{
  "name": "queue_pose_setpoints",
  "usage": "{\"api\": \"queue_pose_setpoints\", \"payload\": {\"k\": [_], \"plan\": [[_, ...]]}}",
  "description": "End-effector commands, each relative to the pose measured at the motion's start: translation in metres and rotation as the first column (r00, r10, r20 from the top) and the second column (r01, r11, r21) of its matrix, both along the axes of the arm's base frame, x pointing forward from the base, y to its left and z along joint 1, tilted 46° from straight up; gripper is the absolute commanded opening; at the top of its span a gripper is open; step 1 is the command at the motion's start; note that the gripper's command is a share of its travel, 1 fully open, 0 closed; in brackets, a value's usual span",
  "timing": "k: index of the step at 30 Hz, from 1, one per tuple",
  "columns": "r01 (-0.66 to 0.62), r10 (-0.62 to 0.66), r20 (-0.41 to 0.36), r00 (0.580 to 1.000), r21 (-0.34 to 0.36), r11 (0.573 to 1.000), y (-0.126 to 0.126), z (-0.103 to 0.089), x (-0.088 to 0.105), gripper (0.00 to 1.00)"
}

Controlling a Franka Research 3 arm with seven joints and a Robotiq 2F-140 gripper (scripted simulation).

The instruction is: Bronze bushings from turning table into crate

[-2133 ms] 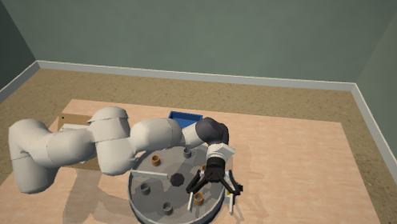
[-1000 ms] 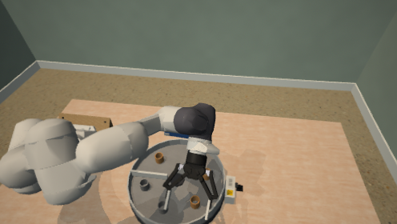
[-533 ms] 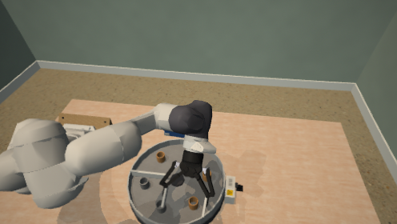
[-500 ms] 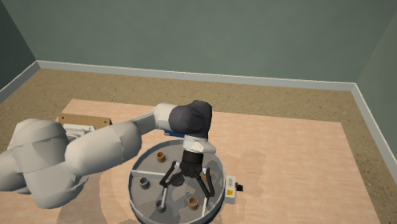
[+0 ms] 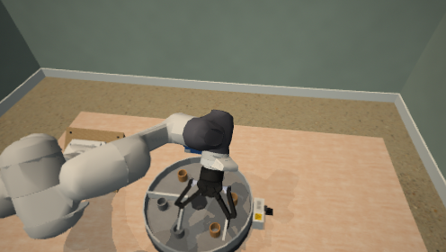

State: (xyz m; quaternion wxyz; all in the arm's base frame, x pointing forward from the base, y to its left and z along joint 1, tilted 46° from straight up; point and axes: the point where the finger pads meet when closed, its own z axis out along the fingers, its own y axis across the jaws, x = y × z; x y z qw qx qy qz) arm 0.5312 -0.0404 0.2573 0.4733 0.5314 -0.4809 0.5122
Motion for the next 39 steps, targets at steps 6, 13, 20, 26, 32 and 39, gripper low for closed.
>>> {"api": "queue_pose_setpoints", "payload": {"k": [6,13,20,26,32,39], "plan": [[0.001,0.002,-0.036,0.999,0.085,0.996,0.007,-0.007,-0.018,1.0],[0.001,0.002,-0.036,0.999,0.085,0.996,0.007,-0.007,-0.018,1.0],[0.002,0.007,-0.055,0.998,0.157,0.988,0.015,-0.01,-0.035,1.0],[0.002,0.007,-0.055,0.998,0.157,0.988,0.015,-0.01,-0.035,1.0],[0.001,0.015,-0.071,0.997,0.225,0.974,0.023,-0.014,-0.053,1.0],[0.001,0.015,-0.071,0.997,0.225,0.974,0.023,-0.014,-0.053,1.0]]}}
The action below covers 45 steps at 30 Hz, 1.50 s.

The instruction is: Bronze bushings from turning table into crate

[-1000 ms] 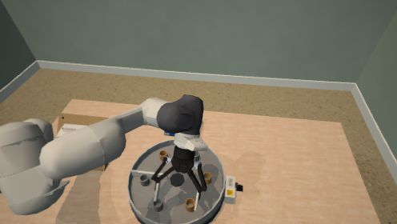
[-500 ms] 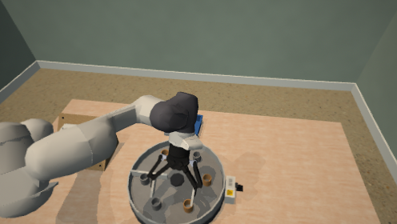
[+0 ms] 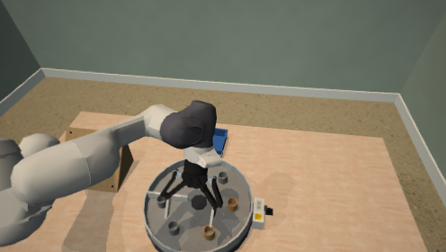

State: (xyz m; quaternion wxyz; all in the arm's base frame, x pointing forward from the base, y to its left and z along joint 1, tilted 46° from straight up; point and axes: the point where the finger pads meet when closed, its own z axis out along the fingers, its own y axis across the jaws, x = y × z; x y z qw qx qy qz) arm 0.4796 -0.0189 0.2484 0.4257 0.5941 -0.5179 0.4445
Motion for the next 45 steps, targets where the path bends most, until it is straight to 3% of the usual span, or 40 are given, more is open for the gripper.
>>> {"api": "queue_pose_setpoints", "payload": {"k": [1,4,5,18,19,34,35,45], "plan": [[-0.002,0.002,-0.016,1.0,0.014,1.0,0.001,-0.005,-0.001,1.0],[-0.002,0.002,-0.016,1.0,0.014,1.0,0.001,-0.005,-0.001,1.0],[-0.006,0.009,-0.03,1.0,0.08,0.997,0.009,-0.008,-0.019,1.0],[-0.006,0.009,-0.03,1.0,0.08,0.997,0.009,-0.008,-0.019,1.0],[-0.011,0.017,-0.04,0.999,0.142,0.99,0.018,-0.011,-0.036,1.0],[-0.011,0.017,-0.04,0.999,0.142,0.99,0.018,-0.011,-0.036,1.0],[-0.015,0.025,-0.046,0.999,0.199,0.98,0.026,-0.014,-0.053,1.0],[-0.015,0.025,-0.046,0.999,0.199,0.98,0.026,-0.014,-0.053,1.0]]}}
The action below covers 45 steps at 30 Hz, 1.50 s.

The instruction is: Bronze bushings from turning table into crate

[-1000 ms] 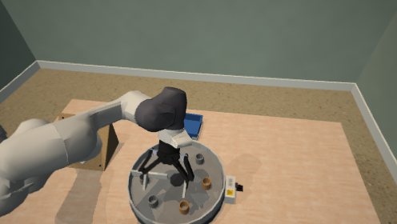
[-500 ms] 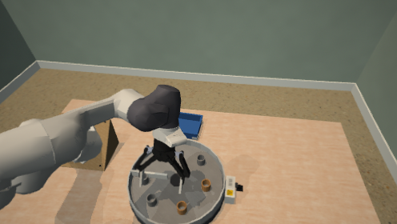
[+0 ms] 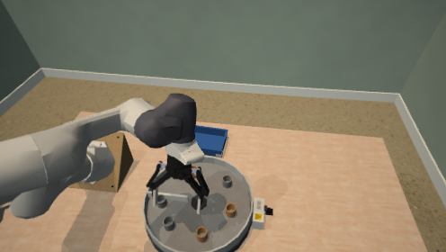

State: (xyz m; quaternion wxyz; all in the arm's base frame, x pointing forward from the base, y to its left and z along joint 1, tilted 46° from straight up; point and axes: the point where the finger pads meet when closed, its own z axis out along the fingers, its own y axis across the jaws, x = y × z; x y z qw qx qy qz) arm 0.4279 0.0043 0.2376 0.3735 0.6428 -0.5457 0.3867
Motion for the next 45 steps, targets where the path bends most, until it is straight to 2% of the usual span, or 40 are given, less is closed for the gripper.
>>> {"api": "queue_pose_setpoints", "payload": {"k": [1,6,7,23,24,36,37,45], "plan": [[-0.007,0.007,-0.013,1.0,0.011,1.0,0.003,-0.003,-0.001,1.0],[-0.007,0.007,-0.013,1.0,0.011,1.0,0.003,-0.003,-0.001,1.0],[-0.012,0.013,-0.018,1.0,0.065,0.998,0.01,-0.006,-0.016,1.0],[-0.012,0.013,-0.018,1.0,0.065,0.998,0.01,-0.006,-0.016,1.0],[-0.017,0.02,-0.02,1.0,0.113,0.993,0.017,-0.009,-0.031,1.0],[-0.017,0.02,-0.02,1.0,0.113,0.993,0.017,-0.009,-0.031,1.0],[-0.022,0.026,-0.02,0.999,0.155,0.988,0.023,-0.012,-0.044,1.0],[-0.022,0.026,-0.02,0.999,0.155,0.988,0.023,-0.012,-0.044,1.0]]}}
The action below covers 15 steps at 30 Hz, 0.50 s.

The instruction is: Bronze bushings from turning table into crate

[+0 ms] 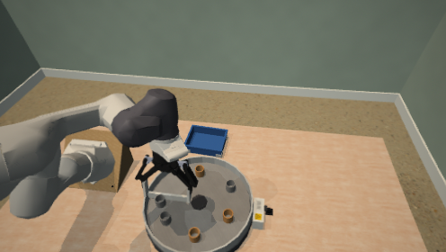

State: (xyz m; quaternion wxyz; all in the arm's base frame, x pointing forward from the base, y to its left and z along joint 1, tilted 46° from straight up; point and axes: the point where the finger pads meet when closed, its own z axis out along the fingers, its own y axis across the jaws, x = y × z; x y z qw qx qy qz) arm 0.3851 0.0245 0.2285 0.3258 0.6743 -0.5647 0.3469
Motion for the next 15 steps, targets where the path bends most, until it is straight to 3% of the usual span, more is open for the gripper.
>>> {"api": "queue_pose_setpoints", "payload": {"k": [1,4,5,15], "plan": [[-0.008,0.008,-0.013,1.0,0.013,1.0,0.003,-0.003,-0.001,1.0],[-0.008,0.008,-0.013,1.0,0.013,1.0,0.003,-0.003,-0.001,1.0],[-0.012,0.012,-0.012,1.0,0.051,0.999,0.008,-0.006,-0.013,1.0],[-0.012,0.012,-0.012,1.0,0.051,0.999,0.008,-0.006,-0.013,1.0]]}}
